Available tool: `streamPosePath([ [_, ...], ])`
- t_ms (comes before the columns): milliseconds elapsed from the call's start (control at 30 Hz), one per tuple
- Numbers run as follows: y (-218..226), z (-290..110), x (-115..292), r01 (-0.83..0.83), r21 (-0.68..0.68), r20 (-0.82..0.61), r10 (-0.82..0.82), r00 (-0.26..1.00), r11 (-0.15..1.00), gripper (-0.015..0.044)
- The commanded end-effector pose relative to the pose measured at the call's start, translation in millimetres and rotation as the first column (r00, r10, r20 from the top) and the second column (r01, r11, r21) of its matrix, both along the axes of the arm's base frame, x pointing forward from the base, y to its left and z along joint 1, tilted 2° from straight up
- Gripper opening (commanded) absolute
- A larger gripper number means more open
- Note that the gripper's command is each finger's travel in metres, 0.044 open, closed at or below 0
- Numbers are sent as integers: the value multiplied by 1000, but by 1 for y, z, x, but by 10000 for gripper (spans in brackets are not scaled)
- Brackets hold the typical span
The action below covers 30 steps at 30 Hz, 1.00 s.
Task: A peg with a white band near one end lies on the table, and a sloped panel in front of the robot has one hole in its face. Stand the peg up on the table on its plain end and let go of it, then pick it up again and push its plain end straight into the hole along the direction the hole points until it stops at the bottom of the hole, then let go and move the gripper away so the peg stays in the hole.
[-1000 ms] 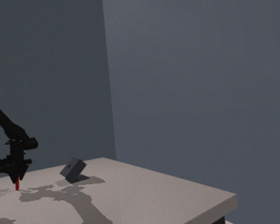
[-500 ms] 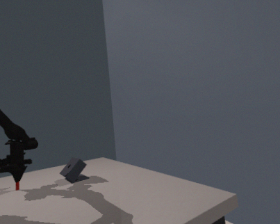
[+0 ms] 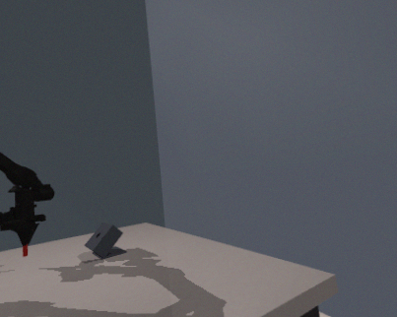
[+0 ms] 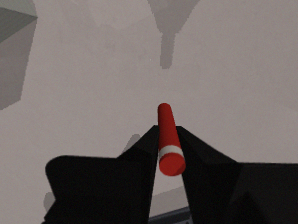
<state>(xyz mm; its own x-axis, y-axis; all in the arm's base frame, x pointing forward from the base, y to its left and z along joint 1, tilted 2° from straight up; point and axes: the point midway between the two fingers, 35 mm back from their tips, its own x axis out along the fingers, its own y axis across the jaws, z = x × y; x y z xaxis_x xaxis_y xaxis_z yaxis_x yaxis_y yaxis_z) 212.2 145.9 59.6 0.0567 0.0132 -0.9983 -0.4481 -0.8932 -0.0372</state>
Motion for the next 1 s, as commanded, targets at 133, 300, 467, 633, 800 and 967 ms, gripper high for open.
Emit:
streamPosePath([
  [133, -1, 33, -1, -2, 3, -2, 2, 1000, 1000, 0],
  [300, -2, 36, 0, 9, 7, 5, -9, 1000, 1000, 0],
  [467, -5, 35, 7, 58, 29, 36, -59, 998, 998, 0],
  [633, -8, 36, 15, 112, 56, 71, -116, 991, 992, 0],
  [800, -12, 36, 23, 165, 85, 103, -174, 979, 983, 0],
  [967, -16, 37, 30, 216, 115, 133, -231, 964, 969, 0],
])
